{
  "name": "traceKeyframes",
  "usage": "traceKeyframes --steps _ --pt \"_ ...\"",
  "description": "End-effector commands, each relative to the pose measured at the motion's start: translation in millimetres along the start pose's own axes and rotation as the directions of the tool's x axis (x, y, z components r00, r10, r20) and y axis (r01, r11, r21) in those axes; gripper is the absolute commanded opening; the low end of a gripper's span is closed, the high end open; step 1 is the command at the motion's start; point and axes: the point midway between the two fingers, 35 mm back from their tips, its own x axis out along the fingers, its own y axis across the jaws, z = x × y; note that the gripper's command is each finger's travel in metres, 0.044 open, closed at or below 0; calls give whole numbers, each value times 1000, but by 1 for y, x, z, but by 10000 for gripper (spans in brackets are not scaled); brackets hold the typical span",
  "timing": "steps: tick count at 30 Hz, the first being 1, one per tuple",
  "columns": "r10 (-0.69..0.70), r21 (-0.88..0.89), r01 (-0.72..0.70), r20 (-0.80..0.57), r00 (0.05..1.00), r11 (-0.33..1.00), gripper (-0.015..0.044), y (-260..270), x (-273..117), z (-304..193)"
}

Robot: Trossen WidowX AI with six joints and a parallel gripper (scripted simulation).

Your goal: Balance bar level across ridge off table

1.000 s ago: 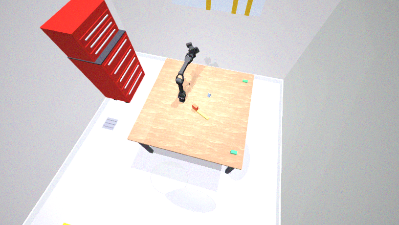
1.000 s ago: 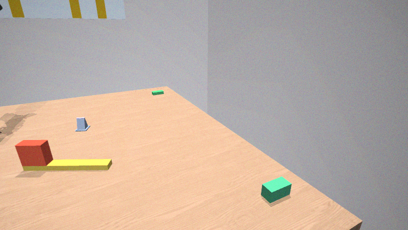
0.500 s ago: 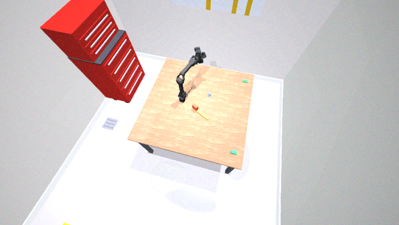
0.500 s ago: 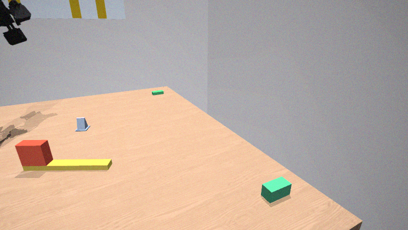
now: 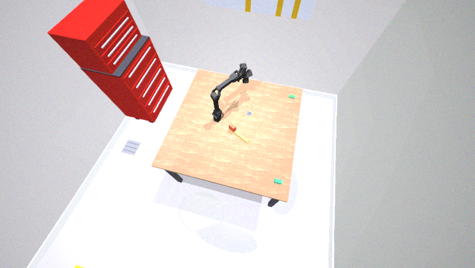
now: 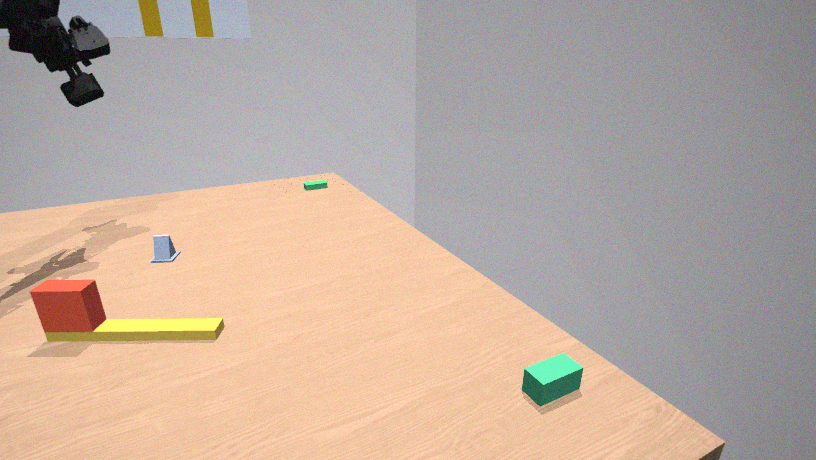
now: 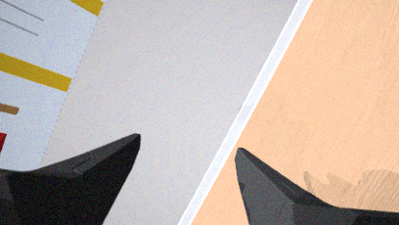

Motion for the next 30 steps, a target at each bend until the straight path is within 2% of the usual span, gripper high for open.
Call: traceKeyframes --steps 1,14,30 --pt "-79 3 79 33 996 997 315 -29 -4 16" --pt "-294 36 292 120 948 956 315 -107 -35 63" --pt "-538 121 525 144 830 842 315 -201 -92 96"
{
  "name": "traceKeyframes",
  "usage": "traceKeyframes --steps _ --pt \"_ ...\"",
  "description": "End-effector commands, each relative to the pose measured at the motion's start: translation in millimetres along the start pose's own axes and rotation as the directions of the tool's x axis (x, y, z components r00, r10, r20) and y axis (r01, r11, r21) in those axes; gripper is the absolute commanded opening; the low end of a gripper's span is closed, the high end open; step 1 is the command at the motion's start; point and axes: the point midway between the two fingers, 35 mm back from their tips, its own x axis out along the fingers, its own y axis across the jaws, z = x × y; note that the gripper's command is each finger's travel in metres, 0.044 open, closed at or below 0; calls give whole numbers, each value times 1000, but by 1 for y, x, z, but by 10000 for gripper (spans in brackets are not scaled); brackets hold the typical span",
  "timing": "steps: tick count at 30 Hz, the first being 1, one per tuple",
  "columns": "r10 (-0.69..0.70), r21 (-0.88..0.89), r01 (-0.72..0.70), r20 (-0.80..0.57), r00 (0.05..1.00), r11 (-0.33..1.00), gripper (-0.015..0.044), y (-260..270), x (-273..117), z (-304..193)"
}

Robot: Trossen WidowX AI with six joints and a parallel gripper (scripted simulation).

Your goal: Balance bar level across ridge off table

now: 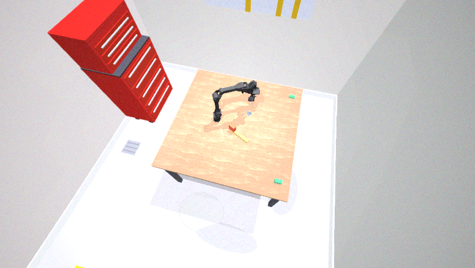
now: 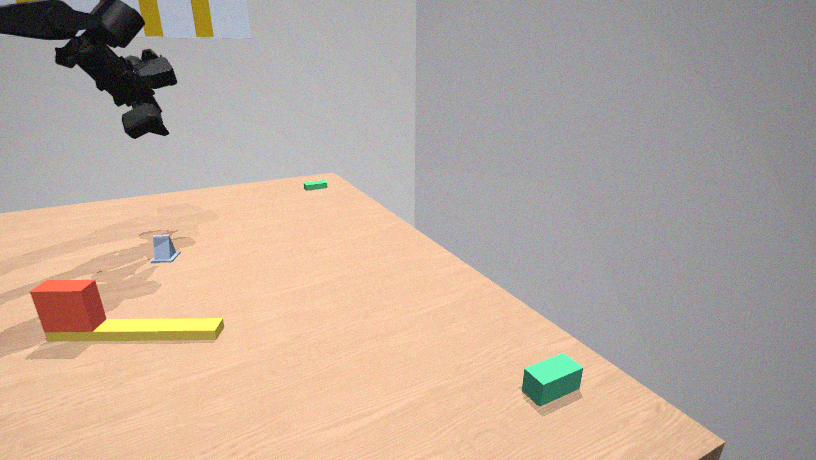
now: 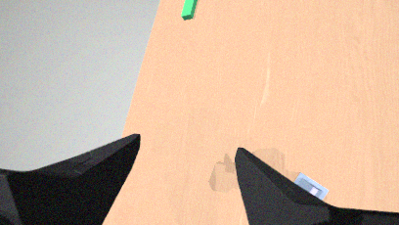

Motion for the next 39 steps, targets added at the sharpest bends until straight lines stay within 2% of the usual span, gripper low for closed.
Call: traceKeyframes --steps 1,19,39 --pt "-77 14 77 -4 997 997 315 -31 0 6" --pt "-342 87 345 -51 938 935 315 -148 -28 24" --pt "-534 159 565 -200 822 810 315 -260 -83 6"
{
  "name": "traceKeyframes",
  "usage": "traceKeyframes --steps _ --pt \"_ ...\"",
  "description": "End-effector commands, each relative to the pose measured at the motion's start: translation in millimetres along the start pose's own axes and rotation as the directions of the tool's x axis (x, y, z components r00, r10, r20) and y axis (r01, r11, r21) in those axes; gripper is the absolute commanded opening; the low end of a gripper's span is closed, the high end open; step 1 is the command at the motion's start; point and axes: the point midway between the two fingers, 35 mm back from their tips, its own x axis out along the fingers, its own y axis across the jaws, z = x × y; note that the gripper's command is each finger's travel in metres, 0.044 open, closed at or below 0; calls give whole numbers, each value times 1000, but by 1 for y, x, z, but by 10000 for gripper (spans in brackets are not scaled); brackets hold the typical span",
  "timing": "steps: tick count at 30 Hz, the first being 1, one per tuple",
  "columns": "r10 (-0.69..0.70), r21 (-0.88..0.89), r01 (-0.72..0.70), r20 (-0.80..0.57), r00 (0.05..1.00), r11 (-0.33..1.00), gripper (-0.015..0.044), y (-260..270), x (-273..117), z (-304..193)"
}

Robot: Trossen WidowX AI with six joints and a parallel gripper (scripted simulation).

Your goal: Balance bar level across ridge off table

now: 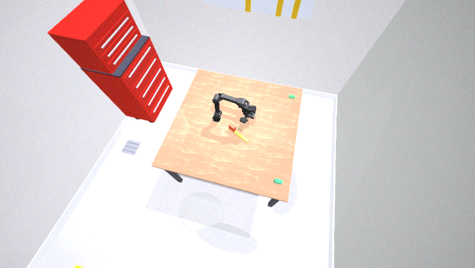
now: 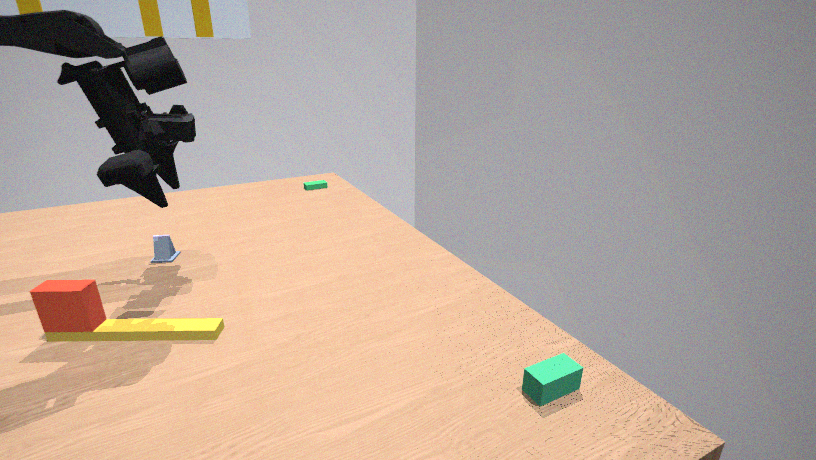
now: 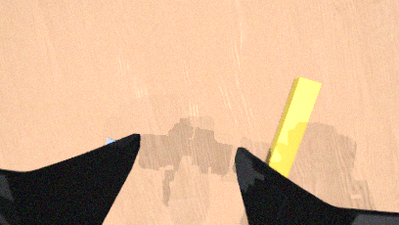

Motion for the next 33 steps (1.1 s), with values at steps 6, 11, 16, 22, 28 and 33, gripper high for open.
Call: traceKeyframes --steps 6,11,16,22,28,33 --pt "-92 41 97 -92 991 994 315 -55 3 -12" --pt "-128 63 139 -147 981 988 315 -82 2 -21" --pt "-155 82 175 -205 966 981 315 -108 -1 -33" --pt "-168 95 196 -247 954 976 315 -125 -3 -41" --pt "-168 95 196 -247 954 976 315 -128 13 -42" --pt "-168 95 196 -246 955 976 315 -134 45 -48"
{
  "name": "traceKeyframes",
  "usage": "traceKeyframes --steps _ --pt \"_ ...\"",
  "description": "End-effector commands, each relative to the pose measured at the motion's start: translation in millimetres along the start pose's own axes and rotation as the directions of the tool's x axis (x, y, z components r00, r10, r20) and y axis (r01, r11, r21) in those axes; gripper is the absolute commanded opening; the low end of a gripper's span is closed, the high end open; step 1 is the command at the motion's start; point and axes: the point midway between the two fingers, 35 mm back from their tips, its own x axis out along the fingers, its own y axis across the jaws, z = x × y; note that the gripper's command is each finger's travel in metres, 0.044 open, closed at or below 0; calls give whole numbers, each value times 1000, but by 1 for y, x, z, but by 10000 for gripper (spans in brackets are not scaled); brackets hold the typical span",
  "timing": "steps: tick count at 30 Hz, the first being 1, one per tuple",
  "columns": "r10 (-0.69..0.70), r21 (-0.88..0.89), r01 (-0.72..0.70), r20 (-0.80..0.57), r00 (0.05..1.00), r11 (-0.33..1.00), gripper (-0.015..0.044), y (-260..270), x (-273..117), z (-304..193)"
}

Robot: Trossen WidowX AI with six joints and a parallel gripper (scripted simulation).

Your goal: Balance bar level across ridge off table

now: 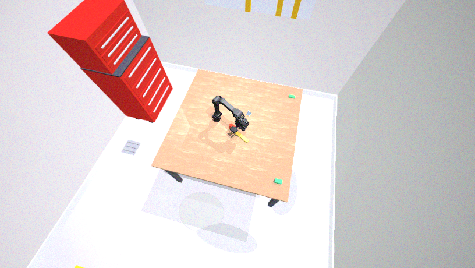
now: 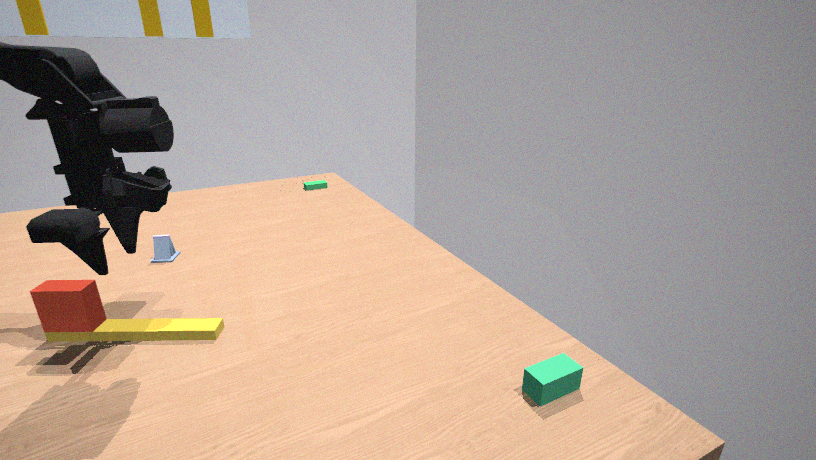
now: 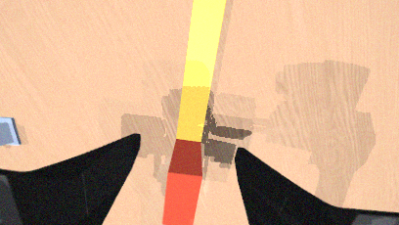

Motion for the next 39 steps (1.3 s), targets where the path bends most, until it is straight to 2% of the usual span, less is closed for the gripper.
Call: traceKeyframes --steps 1,10,39 --pt "-5 -4 5 -17 1000 1000 315 -1 29 -2" --pt "-5 -4 5 -18 1000 1000 315 -2 85 -9" --pt "-5 -4 5 -18 1000 1000 315 -2 111 -9"
